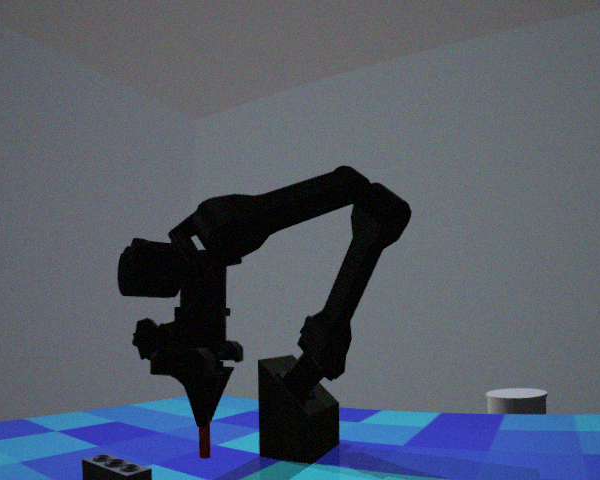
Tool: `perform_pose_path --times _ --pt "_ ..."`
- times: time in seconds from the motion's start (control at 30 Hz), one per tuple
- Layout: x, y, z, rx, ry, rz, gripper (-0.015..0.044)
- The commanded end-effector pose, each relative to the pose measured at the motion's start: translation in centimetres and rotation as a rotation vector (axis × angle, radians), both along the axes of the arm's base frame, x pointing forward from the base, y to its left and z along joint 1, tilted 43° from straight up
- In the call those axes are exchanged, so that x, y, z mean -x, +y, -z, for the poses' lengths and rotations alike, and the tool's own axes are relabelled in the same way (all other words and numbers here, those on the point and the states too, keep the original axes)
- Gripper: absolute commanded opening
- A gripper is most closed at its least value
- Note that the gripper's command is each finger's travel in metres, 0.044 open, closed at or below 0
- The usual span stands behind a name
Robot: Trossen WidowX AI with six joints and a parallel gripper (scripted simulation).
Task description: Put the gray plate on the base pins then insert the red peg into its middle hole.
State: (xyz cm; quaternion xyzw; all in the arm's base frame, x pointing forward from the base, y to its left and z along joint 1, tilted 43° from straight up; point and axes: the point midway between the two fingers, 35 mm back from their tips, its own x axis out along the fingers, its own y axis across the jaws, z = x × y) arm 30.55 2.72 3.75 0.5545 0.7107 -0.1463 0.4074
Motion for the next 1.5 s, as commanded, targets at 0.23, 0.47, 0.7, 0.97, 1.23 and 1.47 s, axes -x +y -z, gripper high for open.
perform_pose_path --times 0.23,0.47,0.7,0.97,1.23,1.47 --pt "-2.1 -2.6 2.0 0.013 -0.006 0.001 0.0" --pt "-3.0 -4.0 3.5 0.019 0.001 0.0 0.0" --pt "-4.1 -5.4 5.0 0.01 -0.009 -0.002 0.0" --pt "-5.0 -6.9 6.7 0.0 -0.02 -0.005 0.0" --pt "-5.4 -7.8 7.7 -0.005 -0.026 -0.007 0.0" --pt "-5.5 -7.7 7.7 -0.005 -0.026 -0.007 0.0"
